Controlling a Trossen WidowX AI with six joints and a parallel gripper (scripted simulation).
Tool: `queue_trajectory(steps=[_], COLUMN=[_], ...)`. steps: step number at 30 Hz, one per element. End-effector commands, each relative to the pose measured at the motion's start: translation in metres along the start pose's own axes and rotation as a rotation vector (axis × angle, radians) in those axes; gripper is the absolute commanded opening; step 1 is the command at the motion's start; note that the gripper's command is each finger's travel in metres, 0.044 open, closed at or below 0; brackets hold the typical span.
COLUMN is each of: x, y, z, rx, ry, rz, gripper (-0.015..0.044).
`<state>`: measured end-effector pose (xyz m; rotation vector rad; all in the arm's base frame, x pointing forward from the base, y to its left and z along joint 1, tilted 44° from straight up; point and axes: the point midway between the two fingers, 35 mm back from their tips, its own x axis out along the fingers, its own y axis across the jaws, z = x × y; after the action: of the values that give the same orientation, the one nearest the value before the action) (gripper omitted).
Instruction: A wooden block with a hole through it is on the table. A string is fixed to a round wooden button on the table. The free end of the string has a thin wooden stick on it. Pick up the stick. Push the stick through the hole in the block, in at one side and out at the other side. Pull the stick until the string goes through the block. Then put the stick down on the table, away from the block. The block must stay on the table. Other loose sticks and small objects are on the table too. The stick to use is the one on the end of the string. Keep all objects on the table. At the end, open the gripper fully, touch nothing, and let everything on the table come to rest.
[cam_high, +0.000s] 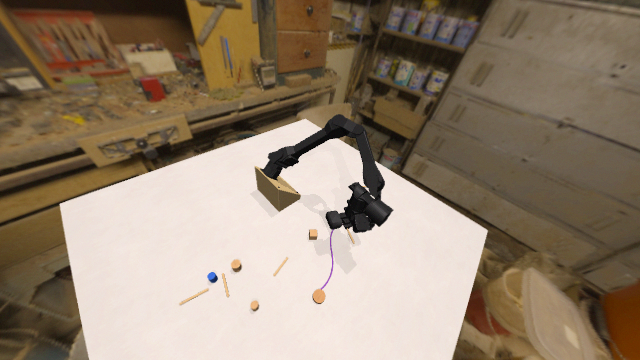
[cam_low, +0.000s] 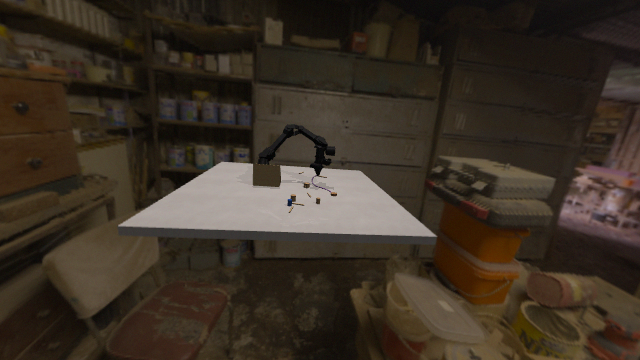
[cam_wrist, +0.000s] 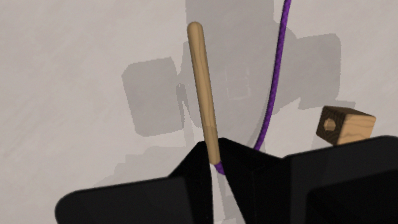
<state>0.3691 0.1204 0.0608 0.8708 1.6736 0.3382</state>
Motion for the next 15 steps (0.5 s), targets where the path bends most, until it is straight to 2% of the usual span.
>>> queue_trajectory(steps=[1,15], x=[-0.001,-0.001], y=[0.000,-0.001], z=[0.006,0.020], rx=[0.161,0.662], ry=[-0.006,-0.007], rz=[-0.001,0.001], gripper=[0.0000,0.0000])
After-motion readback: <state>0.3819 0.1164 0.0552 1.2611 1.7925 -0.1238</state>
